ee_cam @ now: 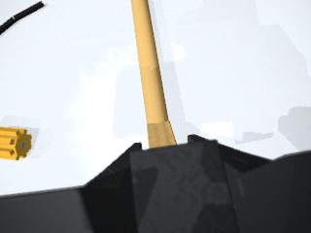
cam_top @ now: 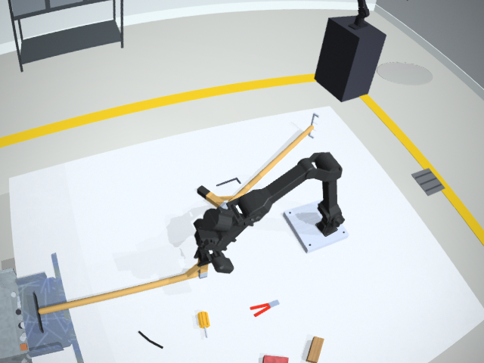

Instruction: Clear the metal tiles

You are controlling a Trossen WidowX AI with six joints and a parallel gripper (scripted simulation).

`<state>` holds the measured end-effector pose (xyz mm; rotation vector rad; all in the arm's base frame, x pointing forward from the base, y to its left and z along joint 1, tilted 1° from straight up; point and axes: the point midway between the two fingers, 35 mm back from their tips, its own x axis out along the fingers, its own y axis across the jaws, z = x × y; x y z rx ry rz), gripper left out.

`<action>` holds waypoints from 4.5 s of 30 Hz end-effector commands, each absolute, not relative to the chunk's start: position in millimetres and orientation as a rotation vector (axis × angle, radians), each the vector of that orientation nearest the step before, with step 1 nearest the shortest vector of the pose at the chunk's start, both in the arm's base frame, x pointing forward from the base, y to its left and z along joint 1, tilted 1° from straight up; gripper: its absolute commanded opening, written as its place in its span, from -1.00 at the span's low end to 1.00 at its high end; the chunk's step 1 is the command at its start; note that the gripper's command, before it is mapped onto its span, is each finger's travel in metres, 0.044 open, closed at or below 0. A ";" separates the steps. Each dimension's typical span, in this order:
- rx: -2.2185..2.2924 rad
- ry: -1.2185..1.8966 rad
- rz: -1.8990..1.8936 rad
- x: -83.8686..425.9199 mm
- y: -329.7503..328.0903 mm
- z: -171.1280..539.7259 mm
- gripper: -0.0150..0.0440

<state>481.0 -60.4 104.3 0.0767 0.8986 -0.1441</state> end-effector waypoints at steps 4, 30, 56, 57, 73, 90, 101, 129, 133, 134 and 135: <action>0.076 0.881 -0.144 495.4 -62.3 111.0 -0.49; 0.076 0.878 -0.144 531.4 -66.8 110.2 -0.49; 0.076 0.886 -0.145 538.4 -67.5 105.9 -0.49; 0.076 0.886 -0.145 537.9 -67.4 106.0 -0.49; 0.076 0.885 -0.145 517.7 -63.6 113.0 -0.49; 0.076 0.884 -0.145 493.3 -59.5 118.7 -0.49; 0.076 0.883 -0.145 477.1 -56.9 121.2 -0.49; 0.076 0.882 -0.145 434.1 -50.7 122.9 -0.49; 0.076 0.882 -0.145 427.8 -49.8 122.6 -0.49; 0.076 0.882 -0.145 426.2 -49.6 122.5 -0.49; 0.076 0.882 -0.145 424.6 -49.4 122.4 -0.49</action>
